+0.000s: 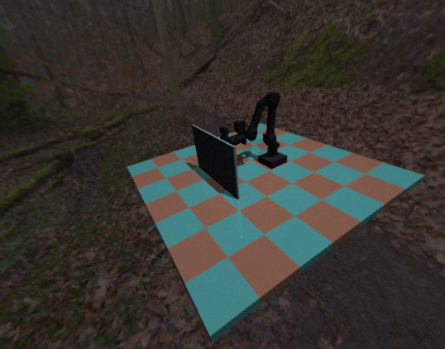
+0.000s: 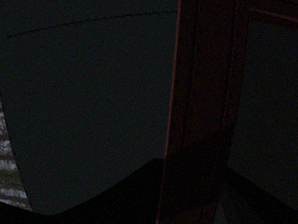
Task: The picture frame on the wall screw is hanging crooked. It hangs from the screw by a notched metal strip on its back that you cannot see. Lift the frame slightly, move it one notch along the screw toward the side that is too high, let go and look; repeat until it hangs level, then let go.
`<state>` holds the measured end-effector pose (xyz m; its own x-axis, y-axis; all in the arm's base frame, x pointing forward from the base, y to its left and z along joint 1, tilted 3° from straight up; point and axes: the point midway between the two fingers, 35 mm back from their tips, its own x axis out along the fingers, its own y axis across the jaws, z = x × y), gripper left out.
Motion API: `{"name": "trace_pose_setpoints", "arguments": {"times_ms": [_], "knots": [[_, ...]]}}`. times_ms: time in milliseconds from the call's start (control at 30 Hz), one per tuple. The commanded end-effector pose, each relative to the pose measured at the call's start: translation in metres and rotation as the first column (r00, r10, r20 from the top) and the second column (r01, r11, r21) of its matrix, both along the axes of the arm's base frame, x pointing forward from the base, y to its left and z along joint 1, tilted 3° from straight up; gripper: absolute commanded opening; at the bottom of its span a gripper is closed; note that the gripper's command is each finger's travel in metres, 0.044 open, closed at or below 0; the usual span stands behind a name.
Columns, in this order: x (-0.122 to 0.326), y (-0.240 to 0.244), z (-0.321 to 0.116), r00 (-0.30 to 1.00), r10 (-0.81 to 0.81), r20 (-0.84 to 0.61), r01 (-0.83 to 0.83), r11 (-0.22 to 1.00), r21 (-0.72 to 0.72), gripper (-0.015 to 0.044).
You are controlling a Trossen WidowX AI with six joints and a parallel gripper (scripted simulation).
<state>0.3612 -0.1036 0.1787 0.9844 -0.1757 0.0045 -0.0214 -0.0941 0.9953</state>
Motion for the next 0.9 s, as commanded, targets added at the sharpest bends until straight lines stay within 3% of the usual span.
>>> {"name": "trace_pose_setpoints", "arguments": {"times_ms": [0,800,867], "knots": [[0.0,0.0,-0.0001,1.0,0.0,0.0,0.0,1.0,-0.006,0.0],[0.0003,0.0005,0.0018,1.0,-0.005,-0.029,0.0,0.986,-0.168,0.0],[0.0002,0.0004,0.0015,1.0,-0.004,-0.025,0.0,0.989,-0.15,0.0053]]}}
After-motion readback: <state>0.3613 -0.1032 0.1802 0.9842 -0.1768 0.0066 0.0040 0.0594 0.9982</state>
